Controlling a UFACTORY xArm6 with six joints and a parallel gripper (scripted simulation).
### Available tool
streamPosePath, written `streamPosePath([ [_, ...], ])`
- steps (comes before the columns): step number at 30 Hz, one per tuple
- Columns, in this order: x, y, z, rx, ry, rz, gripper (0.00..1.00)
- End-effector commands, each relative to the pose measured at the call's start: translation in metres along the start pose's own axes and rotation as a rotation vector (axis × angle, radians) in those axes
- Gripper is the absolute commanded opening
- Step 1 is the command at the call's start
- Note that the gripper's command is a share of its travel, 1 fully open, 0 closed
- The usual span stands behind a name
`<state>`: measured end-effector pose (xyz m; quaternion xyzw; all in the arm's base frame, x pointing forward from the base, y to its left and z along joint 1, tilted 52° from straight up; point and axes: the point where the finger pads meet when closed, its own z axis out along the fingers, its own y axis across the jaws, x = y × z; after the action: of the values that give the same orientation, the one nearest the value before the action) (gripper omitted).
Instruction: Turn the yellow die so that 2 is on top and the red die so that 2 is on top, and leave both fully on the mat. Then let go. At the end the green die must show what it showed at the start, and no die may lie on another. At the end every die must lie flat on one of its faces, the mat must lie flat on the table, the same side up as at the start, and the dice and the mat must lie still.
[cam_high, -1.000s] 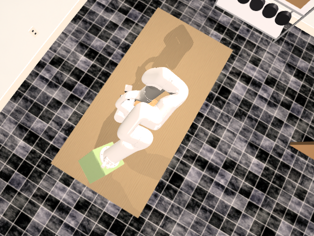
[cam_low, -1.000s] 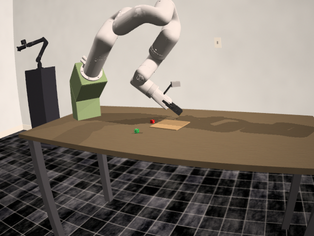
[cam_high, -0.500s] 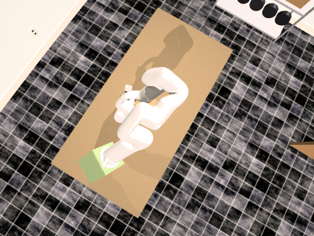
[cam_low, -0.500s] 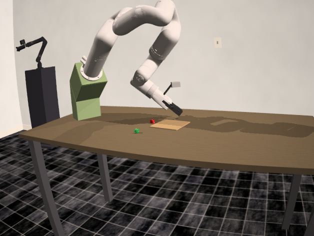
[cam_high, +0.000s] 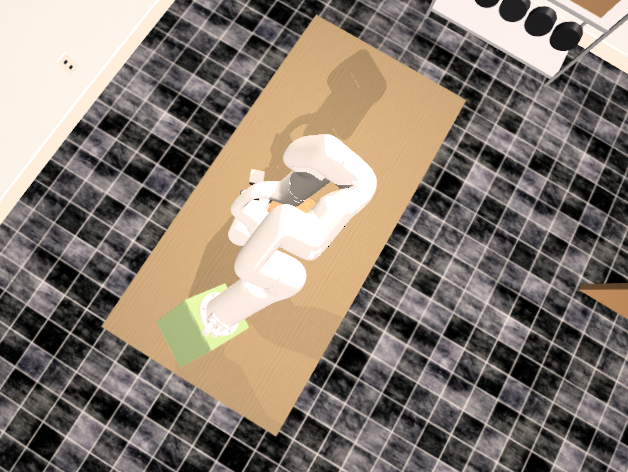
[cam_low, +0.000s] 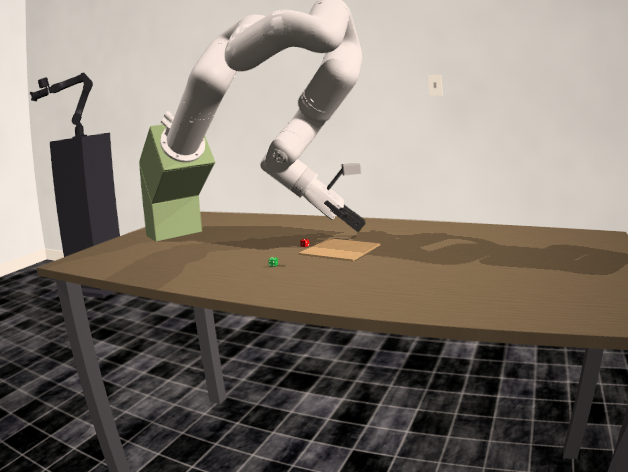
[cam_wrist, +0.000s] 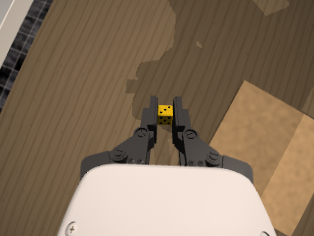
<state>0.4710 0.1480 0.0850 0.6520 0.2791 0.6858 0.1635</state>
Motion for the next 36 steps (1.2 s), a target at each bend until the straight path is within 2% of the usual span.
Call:
streamPosePath([
  [1,0.0005,-0.0003,-0.0002,0.001,0.001,0.0,0.11],
  [36,-0.0081,-0.0003,0.007,0.001,0.001,0.0,0.11],
])
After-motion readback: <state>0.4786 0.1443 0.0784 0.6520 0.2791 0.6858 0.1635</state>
